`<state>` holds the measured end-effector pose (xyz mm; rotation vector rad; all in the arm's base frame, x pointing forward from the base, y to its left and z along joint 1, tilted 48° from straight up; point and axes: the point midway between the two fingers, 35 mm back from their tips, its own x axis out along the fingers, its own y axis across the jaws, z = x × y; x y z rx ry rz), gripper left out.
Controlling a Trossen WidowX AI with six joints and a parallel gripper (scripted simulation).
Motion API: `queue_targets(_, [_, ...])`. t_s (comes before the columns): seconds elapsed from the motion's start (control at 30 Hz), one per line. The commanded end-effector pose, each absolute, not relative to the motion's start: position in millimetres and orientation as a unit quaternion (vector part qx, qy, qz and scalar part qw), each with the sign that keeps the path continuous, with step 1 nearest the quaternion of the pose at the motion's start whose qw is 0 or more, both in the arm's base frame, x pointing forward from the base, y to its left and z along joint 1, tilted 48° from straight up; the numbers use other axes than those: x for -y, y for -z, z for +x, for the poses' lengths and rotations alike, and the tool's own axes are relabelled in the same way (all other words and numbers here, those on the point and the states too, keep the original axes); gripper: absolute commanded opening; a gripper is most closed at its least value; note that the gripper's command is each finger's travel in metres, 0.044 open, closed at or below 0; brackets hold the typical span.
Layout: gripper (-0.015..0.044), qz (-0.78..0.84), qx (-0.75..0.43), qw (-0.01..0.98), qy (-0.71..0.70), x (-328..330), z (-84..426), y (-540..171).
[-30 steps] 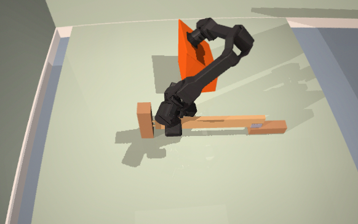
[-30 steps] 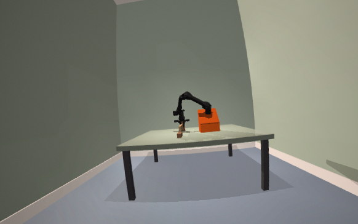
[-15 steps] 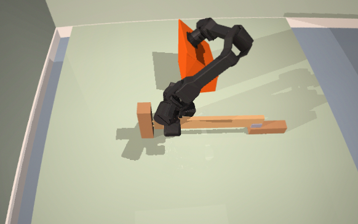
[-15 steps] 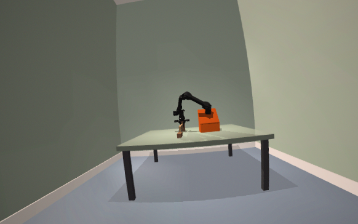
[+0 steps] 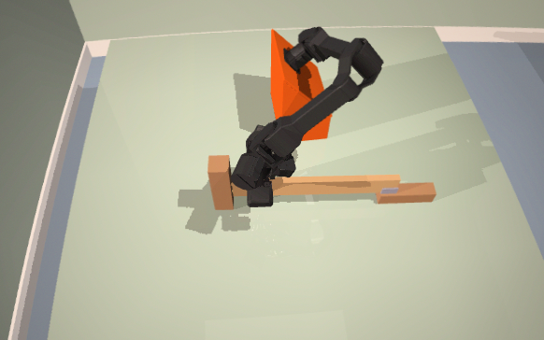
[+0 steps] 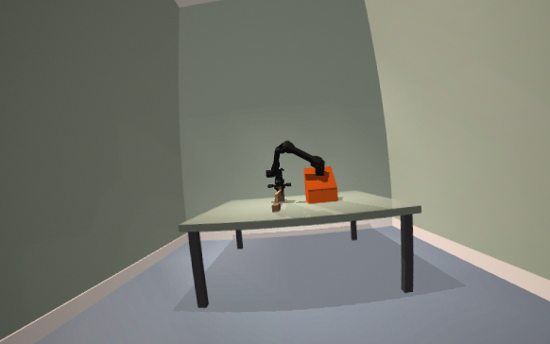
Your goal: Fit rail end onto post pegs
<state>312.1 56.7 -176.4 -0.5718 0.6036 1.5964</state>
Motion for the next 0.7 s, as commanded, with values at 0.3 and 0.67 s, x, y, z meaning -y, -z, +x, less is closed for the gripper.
queue_targets(0.3, [0.0052,-0.249,-0.263,0.622,-0.695,-55.2,312.2,177.9])
queue_targets(0.67, [0.0341,-0.249,-0.263,0.622,-0.695,-55.2,312.2,177.9])
